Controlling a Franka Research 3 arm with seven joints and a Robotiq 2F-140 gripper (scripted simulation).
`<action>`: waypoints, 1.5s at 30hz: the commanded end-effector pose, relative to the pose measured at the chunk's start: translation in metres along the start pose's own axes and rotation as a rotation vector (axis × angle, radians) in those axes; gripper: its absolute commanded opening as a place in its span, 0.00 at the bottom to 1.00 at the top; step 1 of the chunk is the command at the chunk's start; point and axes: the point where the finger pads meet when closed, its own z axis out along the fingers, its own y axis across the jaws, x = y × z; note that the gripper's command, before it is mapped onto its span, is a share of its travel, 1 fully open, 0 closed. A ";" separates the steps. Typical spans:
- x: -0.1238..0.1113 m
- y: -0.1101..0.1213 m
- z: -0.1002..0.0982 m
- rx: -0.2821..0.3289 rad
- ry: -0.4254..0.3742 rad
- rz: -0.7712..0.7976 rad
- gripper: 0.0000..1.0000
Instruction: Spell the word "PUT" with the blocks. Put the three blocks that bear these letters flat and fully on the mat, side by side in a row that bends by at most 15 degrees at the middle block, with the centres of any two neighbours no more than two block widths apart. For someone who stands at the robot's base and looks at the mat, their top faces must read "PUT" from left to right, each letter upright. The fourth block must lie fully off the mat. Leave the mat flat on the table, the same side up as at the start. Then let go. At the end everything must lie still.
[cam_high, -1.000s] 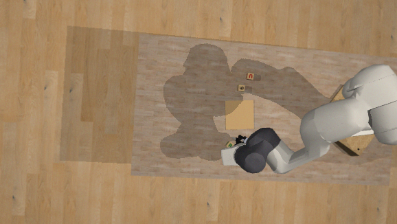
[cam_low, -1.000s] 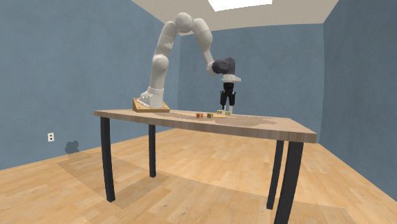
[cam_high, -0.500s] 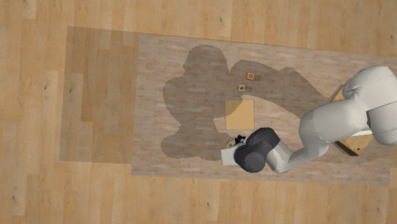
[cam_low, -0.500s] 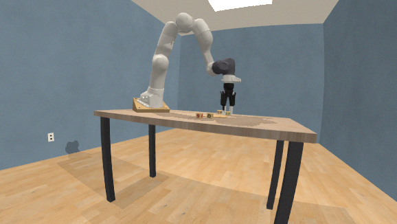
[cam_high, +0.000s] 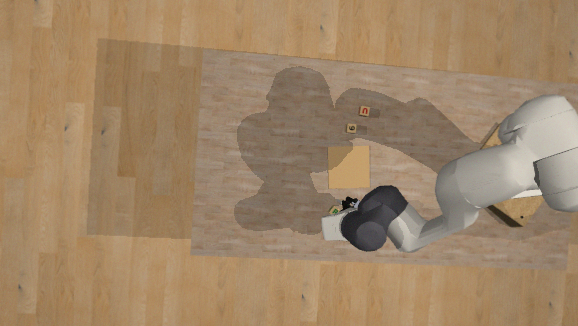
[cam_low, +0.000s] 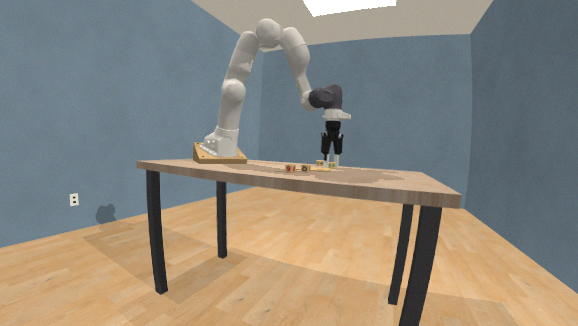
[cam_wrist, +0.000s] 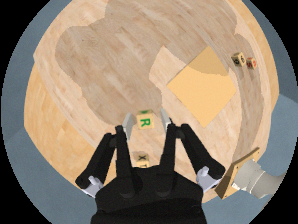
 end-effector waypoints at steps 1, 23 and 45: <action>0.001 -0.002 0.000 0.004 0.000 0.002 0.40; 0.001 -0.002 0.000 0.004 0.000 0.002 0.28; 0.001 -0.002 0.000 0.004 0.000 0.002 0.16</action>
